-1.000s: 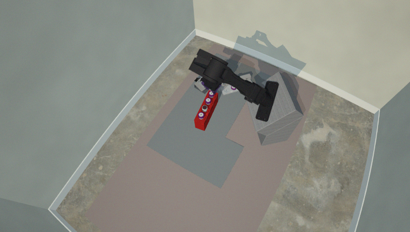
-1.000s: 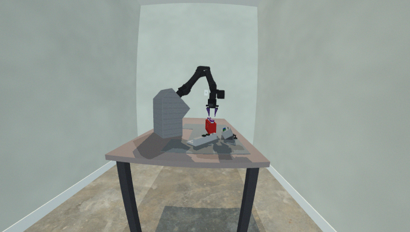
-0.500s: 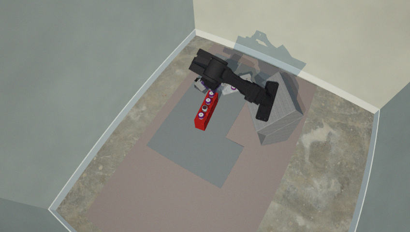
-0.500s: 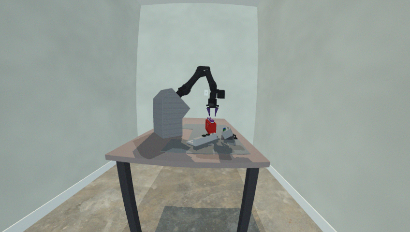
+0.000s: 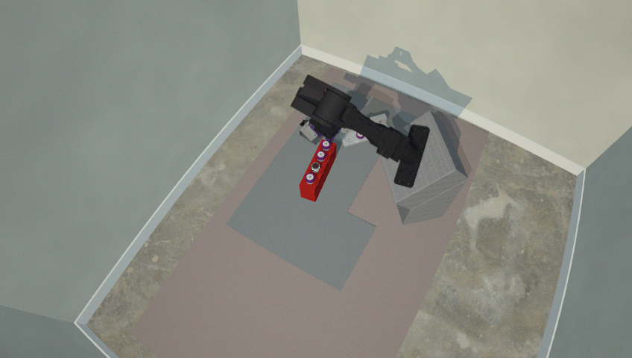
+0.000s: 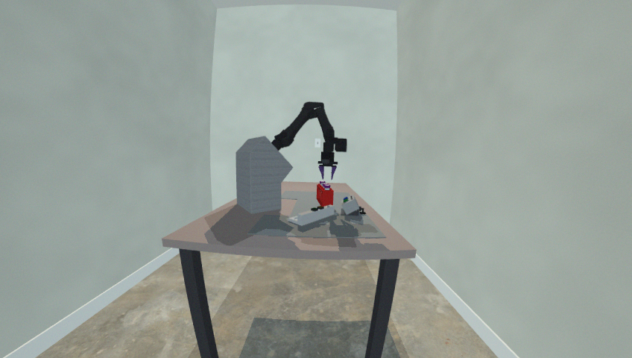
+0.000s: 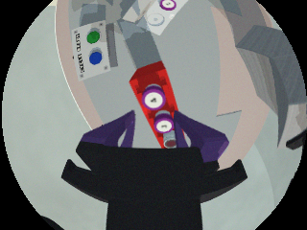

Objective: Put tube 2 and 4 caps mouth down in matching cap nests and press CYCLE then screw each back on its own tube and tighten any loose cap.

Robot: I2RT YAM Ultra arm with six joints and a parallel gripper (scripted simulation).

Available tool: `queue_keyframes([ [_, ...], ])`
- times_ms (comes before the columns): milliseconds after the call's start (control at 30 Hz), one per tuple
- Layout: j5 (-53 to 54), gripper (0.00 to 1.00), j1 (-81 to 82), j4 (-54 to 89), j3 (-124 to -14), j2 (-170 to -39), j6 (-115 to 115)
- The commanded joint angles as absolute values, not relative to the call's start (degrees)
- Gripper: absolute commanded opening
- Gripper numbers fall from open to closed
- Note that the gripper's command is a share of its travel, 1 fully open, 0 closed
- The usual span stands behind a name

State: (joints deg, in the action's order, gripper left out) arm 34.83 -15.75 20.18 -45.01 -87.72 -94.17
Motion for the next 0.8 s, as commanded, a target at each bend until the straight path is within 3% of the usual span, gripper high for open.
queue_keyframes([
  [0,34.7,0.49,-16.06,19.42,-45.16,-88.02,-94.44],
  [767,32.86,0.49,-12.22,10.27,-44.23,-93.99,-98.51],
])
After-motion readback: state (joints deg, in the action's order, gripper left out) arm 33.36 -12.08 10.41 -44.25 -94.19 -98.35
